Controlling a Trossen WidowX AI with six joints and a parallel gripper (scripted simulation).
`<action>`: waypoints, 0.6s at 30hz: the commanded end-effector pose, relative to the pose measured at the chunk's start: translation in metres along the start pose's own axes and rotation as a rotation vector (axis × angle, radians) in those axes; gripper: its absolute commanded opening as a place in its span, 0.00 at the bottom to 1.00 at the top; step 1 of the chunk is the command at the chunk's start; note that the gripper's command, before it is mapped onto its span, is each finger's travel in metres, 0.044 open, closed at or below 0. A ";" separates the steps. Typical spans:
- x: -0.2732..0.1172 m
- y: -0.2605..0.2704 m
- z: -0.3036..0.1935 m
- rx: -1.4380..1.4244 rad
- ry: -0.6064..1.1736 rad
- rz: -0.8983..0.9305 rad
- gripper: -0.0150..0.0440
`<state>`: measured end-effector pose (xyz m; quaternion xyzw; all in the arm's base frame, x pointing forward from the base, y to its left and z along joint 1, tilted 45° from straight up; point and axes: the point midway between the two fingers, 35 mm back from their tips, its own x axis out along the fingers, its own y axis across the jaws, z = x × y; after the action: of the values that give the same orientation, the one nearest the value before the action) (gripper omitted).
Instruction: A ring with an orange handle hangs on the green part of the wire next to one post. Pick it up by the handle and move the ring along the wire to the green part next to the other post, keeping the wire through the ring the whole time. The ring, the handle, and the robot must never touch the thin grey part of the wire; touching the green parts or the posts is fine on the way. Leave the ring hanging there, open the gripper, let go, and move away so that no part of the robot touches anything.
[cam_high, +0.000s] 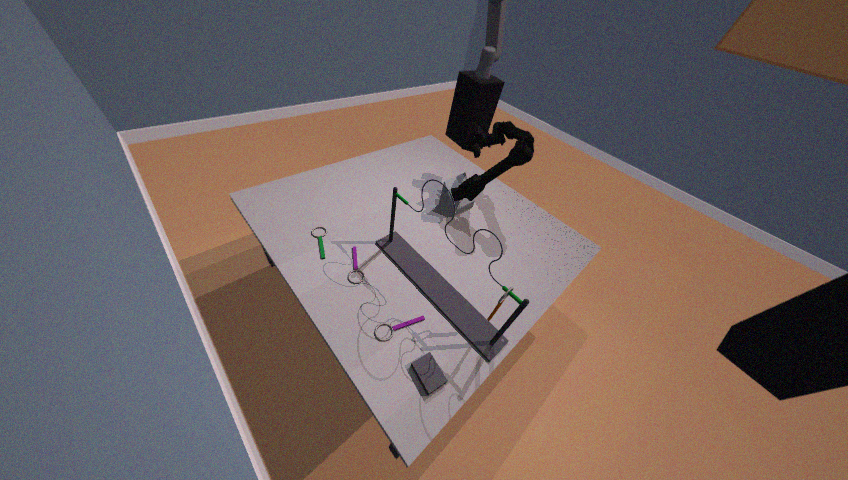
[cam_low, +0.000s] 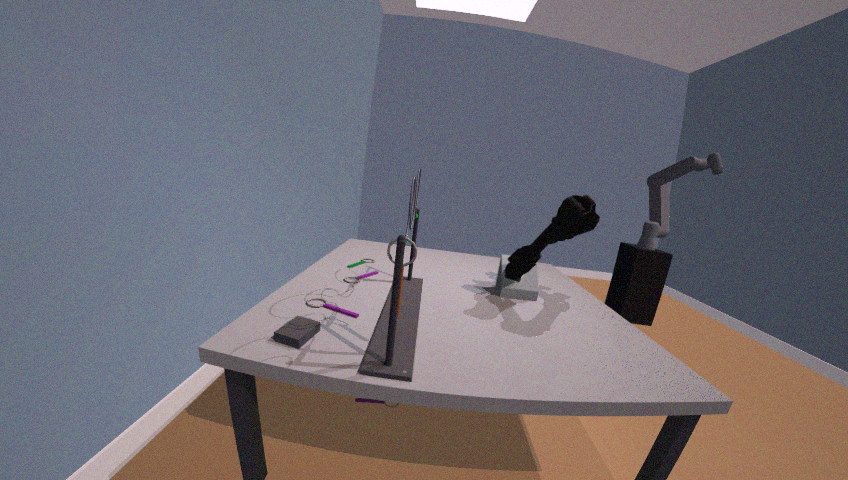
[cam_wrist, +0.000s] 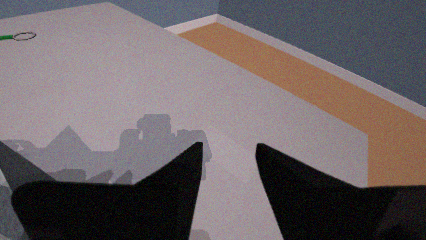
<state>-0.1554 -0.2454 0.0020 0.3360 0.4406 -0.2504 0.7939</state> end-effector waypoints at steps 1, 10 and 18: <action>0.002 -0.001 0.028 -0.111 0.048 -0.040 0.53; 0.009 0.009 0.099 -0.382 0.120 -0.132 0.53; 0.016 0.038 0.168 -0.636 0.143 -0.219 0.53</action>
<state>-0.0548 -0.3378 0.0531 0.0845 0.5735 -0.1695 0.7970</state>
